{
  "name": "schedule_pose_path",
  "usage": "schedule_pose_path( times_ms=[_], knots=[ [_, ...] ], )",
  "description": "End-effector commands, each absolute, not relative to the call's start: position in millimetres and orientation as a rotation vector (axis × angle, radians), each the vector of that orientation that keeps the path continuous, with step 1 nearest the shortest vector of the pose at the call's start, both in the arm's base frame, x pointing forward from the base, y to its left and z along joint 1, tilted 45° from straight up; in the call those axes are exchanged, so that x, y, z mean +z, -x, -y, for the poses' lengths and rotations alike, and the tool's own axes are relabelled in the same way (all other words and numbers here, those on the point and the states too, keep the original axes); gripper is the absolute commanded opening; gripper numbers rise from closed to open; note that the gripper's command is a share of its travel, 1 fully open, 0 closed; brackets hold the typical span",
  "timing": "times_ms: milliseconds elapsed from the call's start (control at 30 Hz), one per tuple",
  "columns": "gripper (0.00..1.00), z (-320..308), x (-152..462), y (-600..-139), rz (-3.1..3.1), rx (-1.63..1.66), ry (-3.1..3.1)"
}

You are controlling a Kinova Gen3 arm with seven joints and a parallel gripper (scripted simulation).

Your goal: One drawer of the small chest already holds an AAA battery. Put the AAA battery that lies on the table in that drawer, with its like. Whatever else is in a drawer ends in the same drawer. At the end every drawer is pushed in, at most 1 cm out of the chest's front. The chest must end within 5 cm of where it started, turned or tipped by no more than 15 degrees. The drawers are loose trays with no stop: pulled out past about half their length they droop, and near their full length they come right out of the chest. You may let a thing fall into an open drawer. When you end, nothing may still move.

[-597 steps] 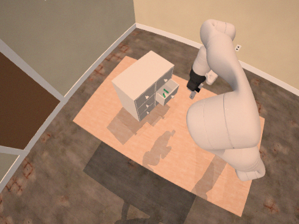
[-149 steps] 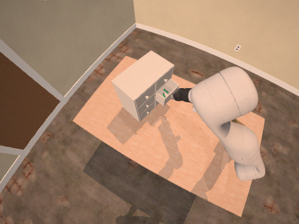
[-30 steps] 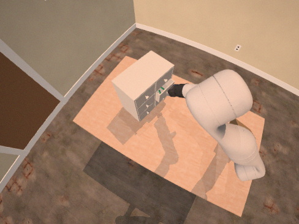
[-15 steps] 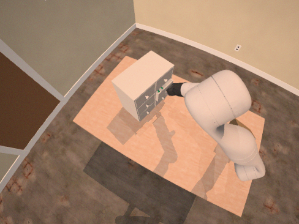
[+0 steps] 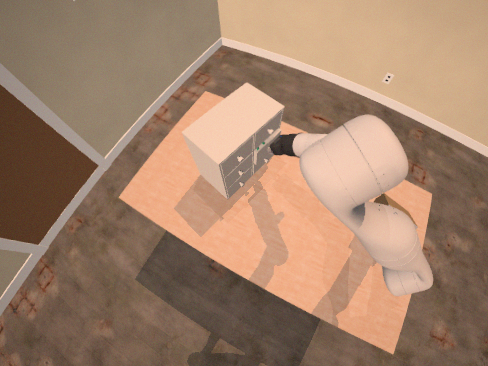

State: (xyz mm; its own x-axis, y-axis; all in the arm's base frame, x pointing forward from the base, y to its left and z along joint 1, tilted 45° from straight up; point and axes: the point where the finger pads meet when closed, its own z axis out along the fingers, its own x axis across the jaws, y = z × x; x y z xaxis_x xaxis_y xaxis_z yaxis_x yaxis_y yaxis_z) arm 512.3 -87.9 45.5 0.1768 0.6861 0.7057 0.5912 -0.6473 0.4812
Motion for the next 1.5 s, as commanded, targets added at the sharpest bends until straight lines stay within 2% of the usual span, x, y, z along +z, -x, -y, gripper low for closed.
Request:
schedule_pose_path(
  times_ms=[0, 1467],
  knots=[
    [0.37, 88.9, 46.2, -514.4, -1.271, 1.487, -2.330],
    [0.37, 90.9, 45.9, -523.4, -1.271, 1.487, -2.330]
  ],
)
